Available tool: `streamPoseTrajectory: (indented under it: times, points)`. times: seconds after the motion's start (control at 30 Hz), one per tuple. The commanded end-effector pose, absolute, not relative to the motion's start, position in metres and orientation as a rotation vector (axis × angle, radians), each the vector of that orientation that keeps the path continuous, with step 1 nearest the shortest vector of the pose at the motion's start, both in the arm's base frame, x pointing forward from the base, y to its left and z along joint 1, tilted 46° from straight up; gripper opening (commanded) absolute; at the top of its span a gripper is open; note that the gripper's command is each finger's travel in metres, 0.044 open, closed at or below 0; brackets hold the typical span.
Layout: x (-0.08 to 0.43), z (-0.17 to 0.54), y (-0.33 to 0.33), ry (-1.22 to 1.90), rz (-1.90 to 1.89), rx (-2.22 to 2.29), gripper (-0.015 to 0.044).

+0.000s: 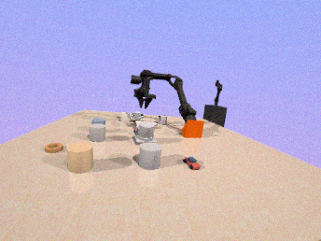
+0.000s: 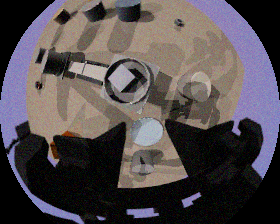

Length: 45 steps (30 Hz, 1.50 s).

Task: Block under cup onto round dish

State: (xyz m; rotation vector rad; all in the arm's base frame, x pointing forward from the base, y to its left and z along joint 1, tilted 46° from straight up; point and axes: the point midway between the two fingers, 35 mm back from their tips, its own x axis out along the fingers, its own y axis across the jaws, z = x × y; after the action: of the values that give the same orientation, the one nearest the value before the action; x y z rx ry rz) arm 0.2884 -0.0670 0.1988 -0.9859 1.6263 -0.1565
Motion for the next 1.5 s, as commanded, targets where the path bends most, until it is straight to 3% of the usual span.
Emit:
streamPoseTrajectory:
  times: [0.0,0.57,1.47]
  points:
    - [0.298,0.193,-0.058,1.663,-0.054,-1.102,0.026]
    - [0.326,0.167,-0.016,1.754,0.405,-1.545,0.026]
    - [0.327,0.143,-0.041,1.755,0.407,-1.549,0.026]
